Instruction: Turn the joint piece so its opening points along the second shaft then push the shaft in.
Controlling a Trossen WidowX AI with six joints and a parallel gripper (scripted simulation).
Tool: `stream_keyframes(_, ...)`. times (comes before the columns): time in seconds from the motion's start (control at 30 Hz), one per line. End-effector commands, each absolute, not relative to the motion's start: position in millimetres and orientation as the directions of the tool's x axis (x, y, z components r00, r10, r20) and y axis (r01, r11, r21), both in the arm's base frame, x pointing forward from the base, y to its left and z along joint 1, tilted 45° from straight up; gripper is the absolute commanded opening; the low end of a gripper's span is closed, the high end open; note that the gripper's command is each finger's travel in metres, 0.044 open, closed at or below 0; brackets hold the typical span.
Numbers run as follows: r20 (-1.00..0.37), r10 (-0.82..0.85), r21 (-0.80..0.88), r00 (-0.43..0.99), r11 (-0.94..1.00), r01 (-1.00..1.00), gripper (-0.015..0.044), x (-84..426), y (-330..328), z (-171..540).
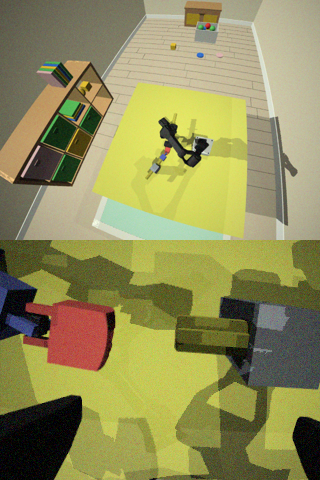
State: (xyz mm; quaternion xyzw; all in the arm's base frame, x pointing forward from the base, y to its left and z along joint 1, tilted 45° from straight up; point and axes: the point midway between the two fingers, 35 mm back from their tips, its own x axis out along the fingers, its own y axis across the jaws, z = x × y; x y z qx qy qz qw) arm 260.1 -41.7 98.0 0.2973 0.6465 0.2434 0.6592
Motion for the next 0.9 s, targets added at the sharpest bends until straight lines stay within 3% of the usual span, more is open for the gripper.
stream_keyframes(0.0, -0.713, 0.699, 0.701, 0.049, 0.712, 0.036, 0.0440, 260.2, -42.1, 96.9)
stream_keyframes(0.43, -0.692, 0.720, 0.680, 0.053, 0.626, 0.383, 0.0440, 260.6, -40.3, 92.5)
stream_keyframes(0.87, -0.669, 0.741, 0.547, 0.059, 0.437, 0.714, 0.0440, 261.1, -38.3, 87.6)
